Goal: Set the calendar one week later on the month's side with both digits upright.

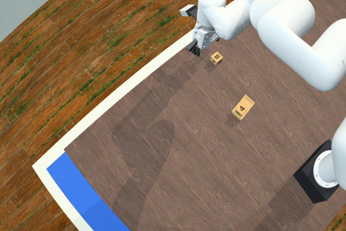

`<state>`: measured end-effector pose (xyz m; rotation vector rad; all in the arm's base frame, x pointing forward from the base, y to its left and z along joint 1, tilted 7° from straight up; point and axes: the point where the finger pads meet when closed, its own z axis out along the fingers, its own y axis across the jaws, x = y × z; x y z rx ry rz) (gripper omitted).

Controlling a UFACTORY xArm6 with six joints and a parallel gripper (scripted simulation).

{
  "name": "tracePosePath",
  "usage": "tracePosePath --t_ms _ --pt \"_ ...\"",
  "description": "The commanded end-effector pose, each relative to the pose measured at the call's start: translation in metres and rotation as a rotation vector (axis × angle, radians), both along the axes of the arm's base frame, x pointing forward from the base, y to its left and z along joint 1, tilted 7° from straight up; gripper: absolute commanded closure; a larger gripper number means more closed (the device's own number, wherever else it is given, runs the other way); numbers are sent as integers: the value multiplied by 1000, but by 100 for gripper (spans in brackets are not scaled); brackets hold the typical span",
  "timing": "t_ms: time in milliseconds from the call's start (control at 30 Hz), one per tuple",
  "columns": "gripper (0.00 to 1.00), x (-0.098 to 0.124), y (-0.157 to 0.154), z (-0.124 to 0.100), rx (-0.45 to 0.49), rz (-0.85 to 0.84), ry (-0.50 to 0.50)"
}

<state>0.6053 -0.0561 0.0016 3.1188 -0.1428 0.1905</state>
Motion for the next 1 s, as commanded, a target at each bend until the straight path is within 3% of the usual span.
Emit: tracePosePath --t_ms 0,567,967 --pt "0 2 0 2 0 0 -5" --pt "0 1 0 4 0 0 -5" --pt "0 -3 1 40 0 0 -5"
